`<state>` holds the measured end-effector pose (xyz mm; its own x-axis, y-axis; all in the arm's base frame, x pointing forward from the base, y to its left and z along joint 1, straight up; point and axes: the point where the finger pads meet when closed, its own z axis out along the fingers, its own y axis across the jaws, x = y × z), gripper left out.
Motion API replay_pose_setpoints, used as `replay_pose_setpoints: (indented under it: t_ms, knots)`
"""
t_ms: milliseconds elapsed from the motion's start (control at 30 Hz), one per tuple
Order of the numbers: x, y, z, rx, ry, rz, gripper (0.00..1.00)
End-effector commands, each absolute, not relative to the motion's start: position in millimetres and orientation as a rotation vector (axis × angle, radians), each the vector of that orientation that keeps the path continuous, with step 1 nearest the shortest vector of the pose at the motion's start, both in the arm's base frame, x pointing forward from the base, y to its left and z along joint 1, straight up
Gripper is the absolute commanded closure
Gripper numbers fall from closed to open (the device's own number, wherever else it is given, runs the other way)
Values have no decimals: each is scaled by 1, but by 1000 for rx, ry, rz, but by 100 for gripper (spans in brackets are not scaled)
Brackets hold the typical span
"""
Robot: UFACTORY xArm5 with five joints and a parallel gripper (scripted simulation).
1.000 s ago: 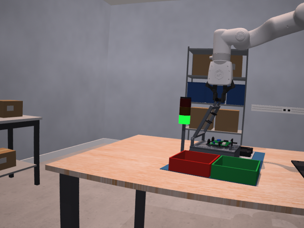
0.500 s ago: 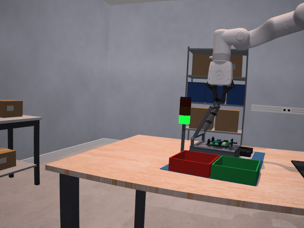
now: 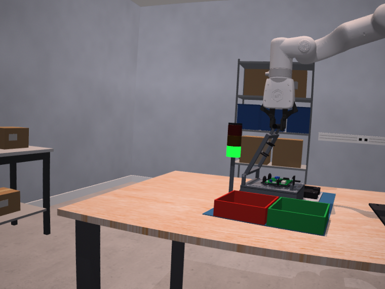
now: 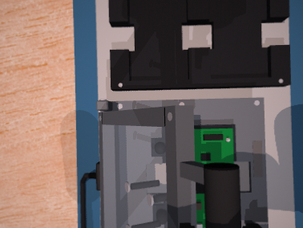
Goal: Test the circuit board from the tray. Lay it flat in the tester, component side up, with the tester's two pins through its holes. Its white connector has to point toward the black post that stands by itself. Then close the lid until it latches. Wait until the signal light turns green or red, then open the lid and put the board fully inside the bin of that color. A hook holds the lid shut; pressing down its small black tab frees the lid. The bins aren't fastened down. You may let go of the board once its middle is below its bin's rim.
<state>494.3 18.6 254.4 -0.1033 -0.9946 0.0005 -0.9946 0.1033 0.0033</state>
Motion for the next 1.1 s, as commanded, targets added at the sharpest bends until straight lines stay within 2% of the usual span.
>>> replay_pose_setpoints:
  t_ms: [0, 67, 100, 1067]
  knots:
    - [495, 19, 256, 2104, -2334, 1, 72]
    - [495, 19, 256, 2104, -2334, 1, 72]
    - [495, 19, 256, 2104, -2334, 1, 100]
    - [495, 19, 256, 2104, -2334, 1, 100]
